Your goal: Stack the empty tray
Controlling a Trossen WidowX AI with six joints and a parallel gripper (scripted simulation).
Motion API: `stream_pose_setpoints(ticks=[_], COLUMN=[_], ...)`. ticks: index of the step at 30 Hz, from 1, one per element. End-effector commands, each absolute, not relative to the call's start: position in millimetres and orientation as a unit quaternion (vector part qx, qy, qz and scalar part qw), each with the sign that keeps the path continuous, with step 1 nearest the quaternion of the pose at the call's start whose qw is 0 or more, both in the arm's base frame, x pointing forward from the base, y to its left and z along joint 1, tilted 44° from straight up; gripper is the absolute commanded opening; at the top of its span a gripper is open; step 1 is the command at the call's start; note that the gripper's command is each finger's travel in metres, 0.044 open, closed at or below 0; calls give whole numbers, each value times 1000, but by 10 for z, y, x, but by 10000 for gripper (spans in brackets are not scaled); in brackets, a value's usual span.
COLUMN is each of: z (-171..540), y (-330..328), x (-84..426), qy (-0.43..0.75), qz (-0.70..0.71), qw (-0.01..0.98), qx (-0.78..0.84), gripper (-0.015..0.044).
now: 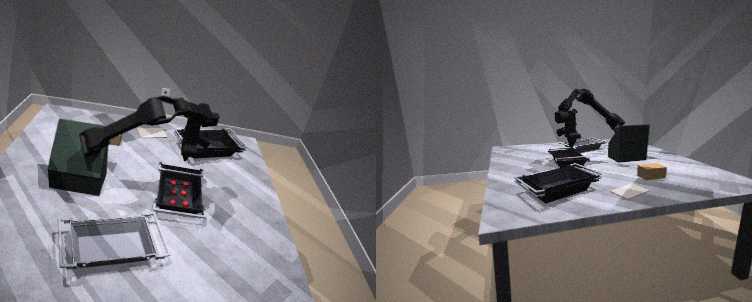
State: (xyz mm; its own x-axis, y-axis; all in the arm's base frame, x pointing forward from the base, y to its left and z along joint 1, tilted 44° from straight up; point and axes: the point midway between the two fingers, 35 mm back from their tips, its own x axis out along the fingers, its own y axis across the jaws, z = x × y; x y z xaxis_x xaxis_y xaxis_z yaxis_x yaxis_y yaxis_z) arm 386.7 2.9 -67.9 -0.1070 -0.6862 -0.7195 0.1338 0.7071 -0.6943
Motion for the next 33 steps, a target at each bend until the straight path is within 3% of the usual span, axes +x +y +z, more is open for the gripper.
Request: stream_pose_setpoints(ticks=[1, 8, 9, 17, 27, 33], z=[-191, 166, -110, 328, 913, 959], y=[525, 819, 546, -557, -2004, -2106], x=[3947, 3905, 3941, 4071, 3746, 3696], qy=[666, 666, 669, 675, 663, 663], qz=[-319, -320, -320, -303, -323, -326], qw=[643, 642, 639, 645, 644, 643], qx=[-202, -202, -207, -190, -201, -204], gripper=[87, 87, 87, 87, 87, 87])
